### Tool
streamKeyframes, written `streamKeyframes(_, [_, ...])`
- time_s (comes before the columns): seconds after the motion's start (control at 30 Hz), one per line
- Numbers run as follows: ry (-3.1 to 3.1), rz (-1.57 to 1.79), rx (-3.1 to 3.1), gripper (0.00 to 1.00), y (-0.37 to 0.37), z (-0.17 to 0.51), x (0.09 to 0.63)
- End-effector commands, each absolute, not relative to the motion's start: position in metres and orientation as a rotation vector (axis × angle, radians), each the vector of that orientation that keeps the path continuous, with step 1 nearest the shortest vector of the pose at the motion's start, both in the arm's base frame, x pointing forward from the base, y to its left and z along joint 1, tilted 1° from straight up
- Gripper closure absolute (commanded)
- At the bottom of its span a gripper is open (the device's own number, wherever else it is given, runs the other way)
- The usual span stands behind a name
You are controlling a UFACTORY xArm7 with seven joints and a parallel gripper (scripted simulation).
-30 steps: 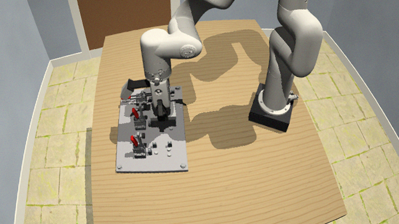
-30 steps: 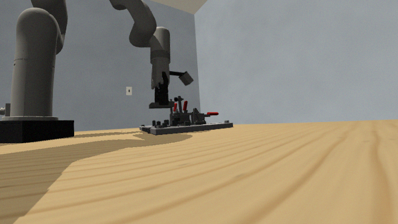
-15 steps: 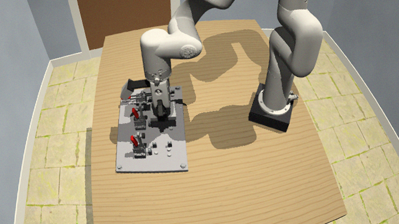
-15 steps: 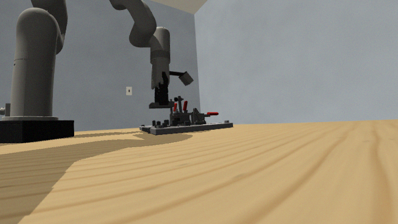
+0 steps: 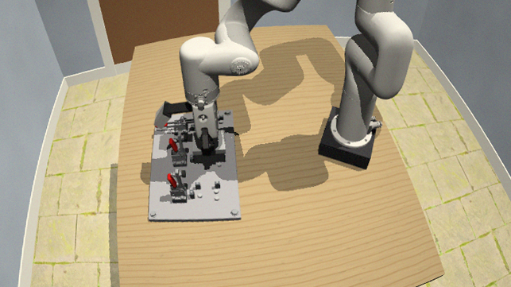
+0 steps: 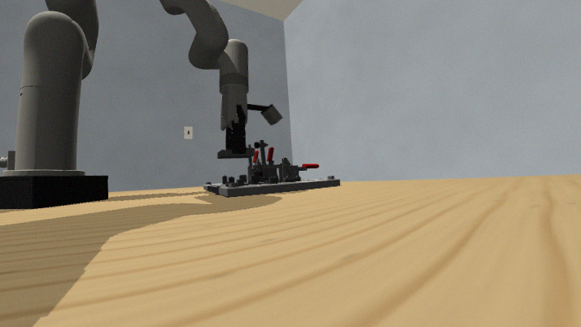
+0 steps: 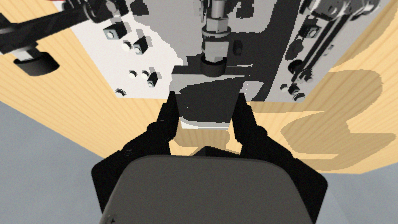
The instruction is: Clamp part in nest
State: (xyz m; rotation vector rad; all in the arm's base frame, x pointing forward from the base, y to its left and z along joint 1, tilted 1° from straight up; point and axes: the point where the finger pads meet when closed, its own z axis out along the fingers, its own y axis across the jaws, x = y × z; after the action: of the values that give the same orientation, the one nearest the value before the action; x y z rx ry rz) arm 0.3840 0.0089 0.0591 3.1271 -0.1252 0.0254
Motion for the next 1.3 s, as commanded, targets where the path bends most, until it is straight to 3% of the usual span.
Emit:
streamKeyframes(0.0, [-0.125, 0.032, 3.127, 1.0, 0.009, 0.06, 0.386])
streamKeyframes(1.27, [-0.125, 0.032, 3.127, 1.0, 0.009, 0.015, 0.388])
